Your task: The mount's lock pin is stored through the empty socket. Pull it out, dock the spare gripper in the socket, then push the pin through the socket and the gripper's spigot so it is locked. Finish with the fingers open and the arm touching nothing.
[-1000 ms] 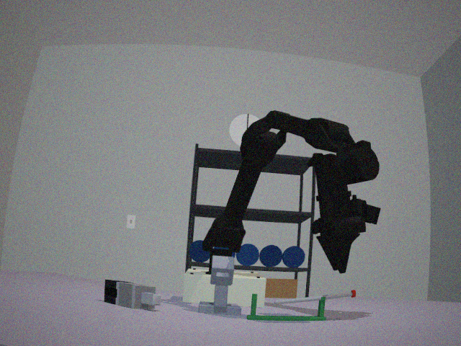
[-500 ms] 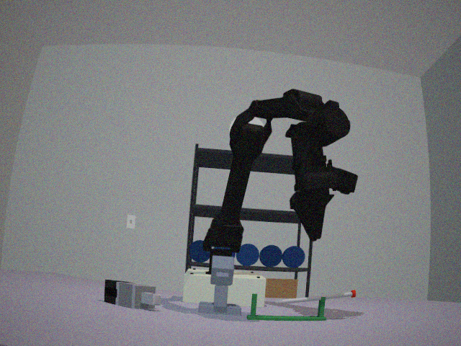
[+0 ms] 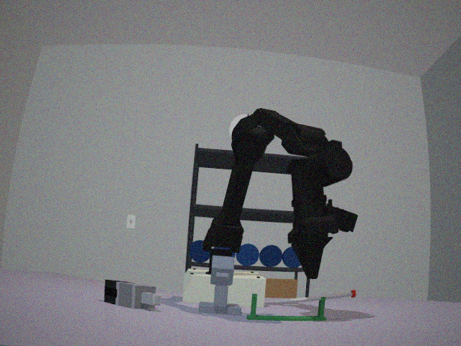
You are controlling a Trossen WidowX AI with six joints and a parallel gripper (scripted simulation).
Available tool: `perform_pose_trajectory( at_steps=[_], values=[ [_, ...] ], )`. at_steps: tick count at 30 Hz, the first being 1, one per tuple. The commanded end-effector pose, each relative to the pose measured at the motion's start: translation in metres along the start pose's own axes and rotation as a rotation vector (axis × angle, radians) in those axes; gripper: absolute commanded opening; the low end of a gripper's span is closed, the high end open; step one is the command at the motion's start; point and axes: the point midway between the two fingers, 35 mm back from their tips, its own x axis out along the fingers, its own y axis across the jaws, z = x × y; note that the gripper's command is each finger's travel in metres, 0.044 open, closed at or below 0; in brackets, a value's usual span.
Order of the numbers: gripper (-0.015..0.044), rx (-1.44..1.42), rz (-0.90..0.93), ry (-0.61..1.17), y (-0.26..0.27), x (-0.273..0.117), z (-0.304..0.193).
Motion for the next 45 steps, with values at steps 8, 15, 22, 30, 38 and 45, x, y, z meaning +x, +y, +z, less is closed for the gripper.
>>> perform_pose_trajectory(
  at_steps=[8, 15, 22, 30, 38, 45],
  values=[
    [0.018, -0.005, -0.005, 0.003, -0.001, 0.019, -0.003],
    [0.018, -0.005, -0.005, 0.003, -0.001, 0.03, -0.004],
    [0.018, -0.005, -0.005, 0.003, -0.001, 0.042, -0.006],
    [0.018, -0.005, -0.005, 0.003, -0.001, 0.054, -0.009],
    [0.018, -0.005, -0.005, 0.003, 0.0, 0.062, -0.01],
    [0.018, -0.005, -0.005, 0.003, 0.0, 0.062, -0.01]
  ],
)
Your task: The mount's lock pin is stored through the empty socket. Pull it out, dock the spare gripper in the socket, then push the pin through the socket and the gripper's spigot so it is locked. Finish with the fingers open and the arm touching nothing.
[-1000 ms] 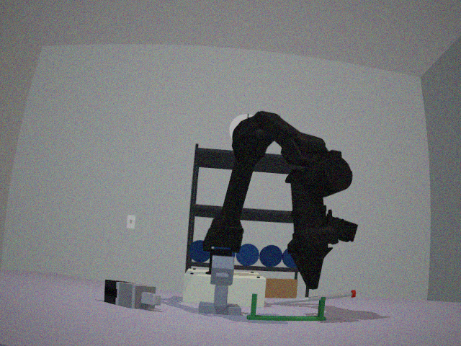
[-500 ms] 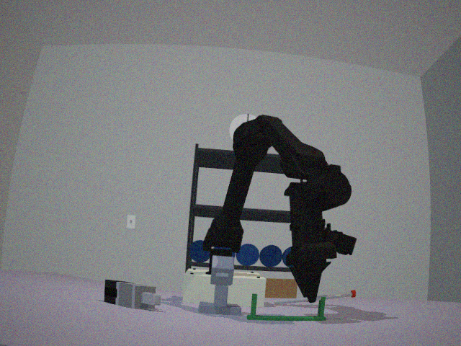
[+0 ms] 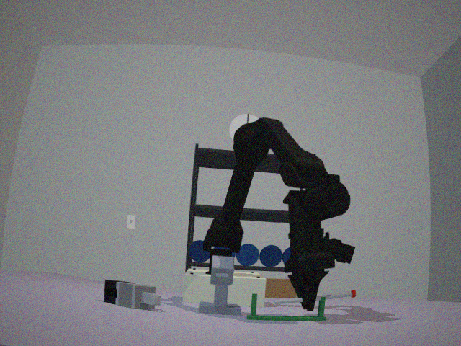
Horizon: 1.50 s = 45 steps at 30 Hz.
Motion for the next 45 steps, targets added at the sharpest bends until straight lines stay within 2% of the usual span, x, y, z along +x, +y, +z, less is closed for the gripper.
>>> perform_pose_trajectory(
  at_steps=[1, 8, 45],
  values=[
    [0.018, -0.005, 0.002, 0.004, 0.0, 0.002, -0.001],
    [0.0, -0.005, 0.002, 0.004, 0.0, 0.002, -0.001],
    [0.0, 0.001, 0.058, 0.024, 0.012, -0.03, -0.001]
  ],
)
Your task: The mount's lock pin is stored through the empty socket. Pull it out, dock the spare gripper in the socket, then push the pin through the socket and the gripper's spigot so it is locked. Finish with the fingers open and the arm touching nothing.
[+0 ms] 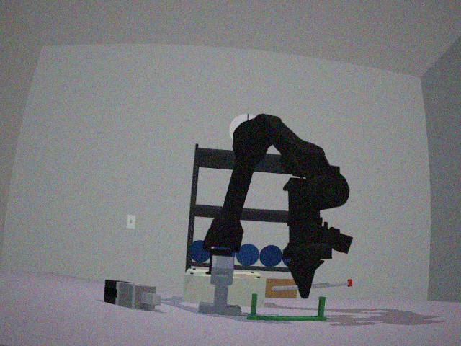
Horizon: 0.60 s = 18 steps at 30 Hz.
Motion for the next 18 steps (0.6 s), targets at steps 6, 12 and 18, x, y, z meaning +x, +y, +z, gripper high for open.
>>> perform_pose_trajectory(
  at_steps=[6, 12, 18],
  values=[
    [0.0, 0.0, 0.001, 0.0, 0.0, -0.001, 0.0],
    [0.0, -0.001, 0.0, 0.001, -0.002, -0.004, -0.007],
    [0.0, -0.004, 0.0, 0.003, -0.007, -0.011, -0.025]
  ],
)
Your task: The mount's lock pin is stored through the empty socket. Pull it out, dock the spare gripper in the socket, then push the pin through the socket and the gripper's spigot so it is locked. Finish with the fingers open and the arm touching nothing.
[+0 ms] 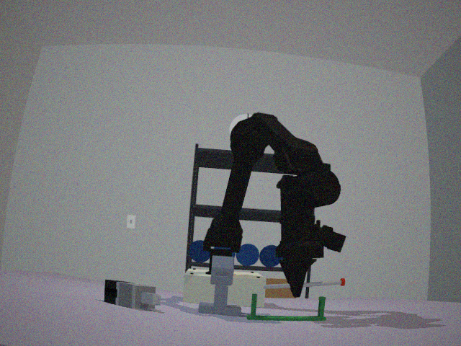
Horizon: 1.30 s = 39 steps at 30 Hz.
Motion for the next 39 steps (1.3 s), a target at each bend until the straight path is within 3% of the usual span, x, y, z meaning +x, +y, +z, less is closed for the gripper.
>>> perform_pose_trajectory(
  at_steps=[1, 13, 39],
  values=[
    [0.0, -0.004, -0.006, -0.003, -0.004, -0.008, -0.013],
    [0.0, -0.008, -0.007, -0.001, -0.01, -0.017, -0.038],
    [0.0, -0.008, -0.014, 0.003, -0.012, 0.017, -0.041]
  ],
)
